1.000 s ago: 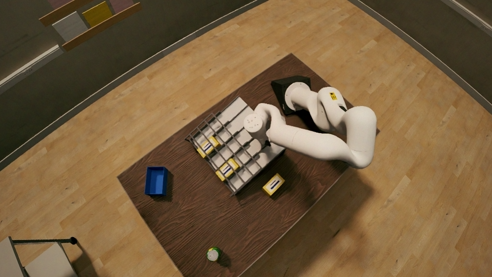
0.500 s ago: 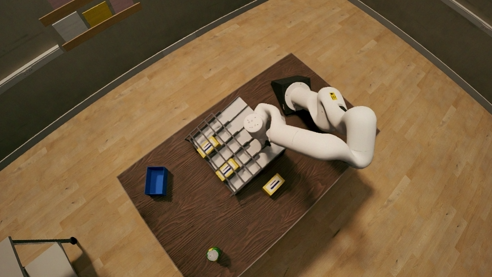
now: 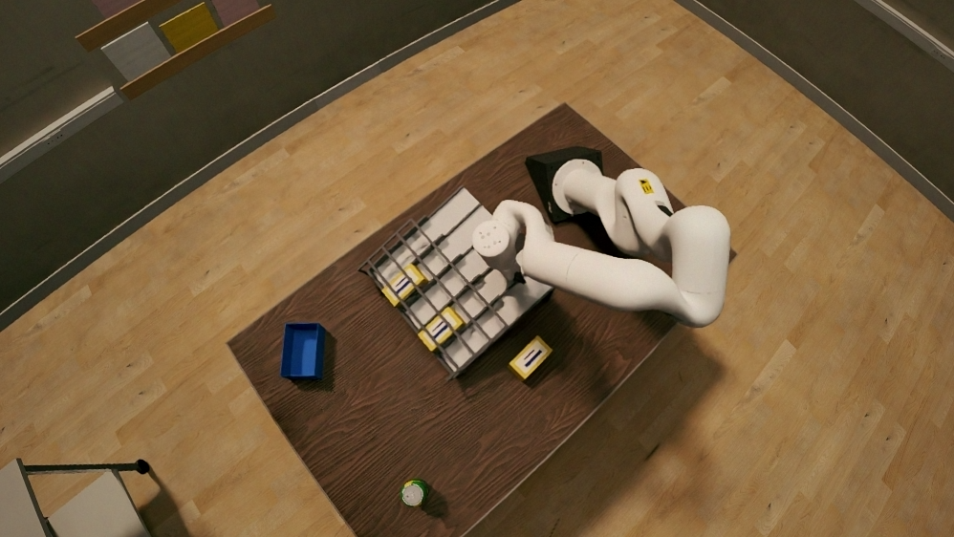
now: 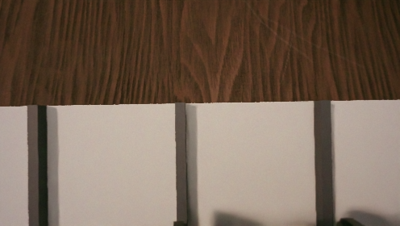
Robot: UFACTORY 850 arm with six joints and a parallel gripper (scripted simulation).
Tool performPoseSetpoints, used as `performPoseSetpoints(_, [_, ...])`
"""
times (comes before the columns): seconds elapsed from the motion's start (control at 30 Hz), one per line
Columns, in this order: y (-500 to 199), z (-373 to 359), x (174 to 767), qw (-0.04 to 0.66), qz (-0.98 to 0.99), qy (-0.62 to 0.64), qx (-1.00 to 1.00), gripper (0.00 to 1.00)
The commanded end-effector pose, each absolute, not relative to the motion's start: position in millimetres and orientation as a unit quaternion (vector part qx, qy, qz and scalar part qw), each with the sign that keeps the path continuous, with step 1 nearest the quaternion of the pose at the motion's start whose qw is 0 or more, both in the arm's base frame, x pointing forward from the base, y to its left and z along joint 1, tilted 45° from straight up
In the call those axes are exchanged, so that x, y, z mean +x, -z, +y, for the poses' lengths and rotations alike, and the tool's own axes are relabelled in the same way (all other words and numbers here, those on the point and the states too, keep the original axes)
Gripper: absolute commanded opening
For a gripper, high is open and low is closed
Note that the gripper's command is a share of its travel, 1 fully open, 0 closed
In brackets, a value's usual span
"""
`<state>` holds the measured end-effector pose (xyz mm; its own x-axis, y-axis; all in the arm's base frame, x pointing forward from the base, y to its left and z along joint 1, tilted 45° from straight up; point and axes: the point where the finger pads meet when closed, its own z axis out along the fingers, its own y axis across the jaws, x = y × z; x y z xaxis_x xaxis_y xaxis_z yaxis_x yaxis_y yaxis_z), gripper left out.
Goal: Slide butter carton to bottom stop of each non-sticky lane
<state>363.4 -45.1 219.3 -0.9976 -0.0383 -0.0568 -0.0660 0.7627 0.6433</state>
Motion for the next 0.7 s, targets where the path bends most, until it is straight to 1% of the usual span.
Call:
performPoseSetpoints(0.0, [-219.7,-45.5,363.8,0.021,0.939,-0.343,-0.028,0.89])
performPoseSetpoints(0.67, [-219.7,-45.5,363.8,0.021,0.939,-0.343,-0.028,0.9])
